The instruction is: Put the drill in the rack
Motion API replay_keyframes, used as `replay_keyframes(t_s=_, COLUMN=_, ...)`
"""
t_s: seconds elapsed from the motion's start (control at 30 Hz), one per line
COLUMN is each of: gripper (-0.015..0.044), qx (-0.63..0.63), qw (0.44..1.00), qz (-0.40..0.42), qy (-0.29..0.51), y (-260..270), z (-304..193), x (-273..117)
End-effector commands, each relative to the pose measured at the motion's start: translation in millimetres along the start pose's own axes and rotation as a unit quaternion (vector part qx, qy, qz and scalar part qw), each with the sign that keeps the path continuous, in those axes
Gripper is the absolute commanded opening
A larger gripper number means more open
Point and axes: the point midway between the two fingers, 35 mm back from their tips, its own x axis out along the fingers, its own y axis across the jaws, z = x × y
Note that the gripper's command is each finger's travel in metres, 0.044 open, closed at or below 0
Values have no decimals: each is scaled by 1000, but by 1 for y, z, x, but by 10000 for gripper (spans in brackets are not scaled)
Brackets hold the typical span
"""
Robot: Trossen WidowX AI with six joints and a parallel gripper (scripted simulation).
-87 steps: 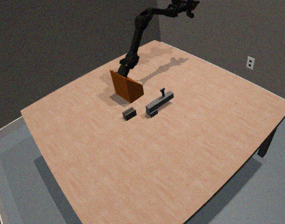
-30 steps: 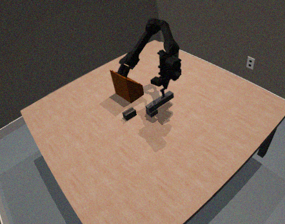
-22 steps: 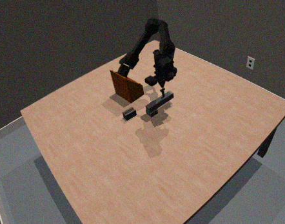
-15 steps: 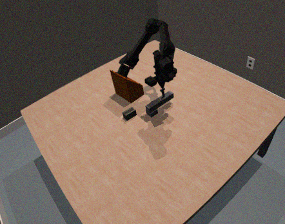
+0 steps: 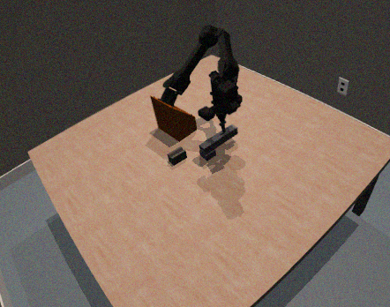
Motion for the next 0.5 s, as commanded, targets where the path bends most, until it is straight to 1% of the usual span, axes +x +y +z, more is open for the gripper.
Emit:
replay_keyframes(t_s=0.0, gripper=0, qx=1, qw=1000, qz=2, qy=5, y=1, z=0, x=5)
replay_keyframes(t_s=0.47, gripper=0, qx=1, qw=1000, qz=3, qy=5, y=1, z=0, x=9)
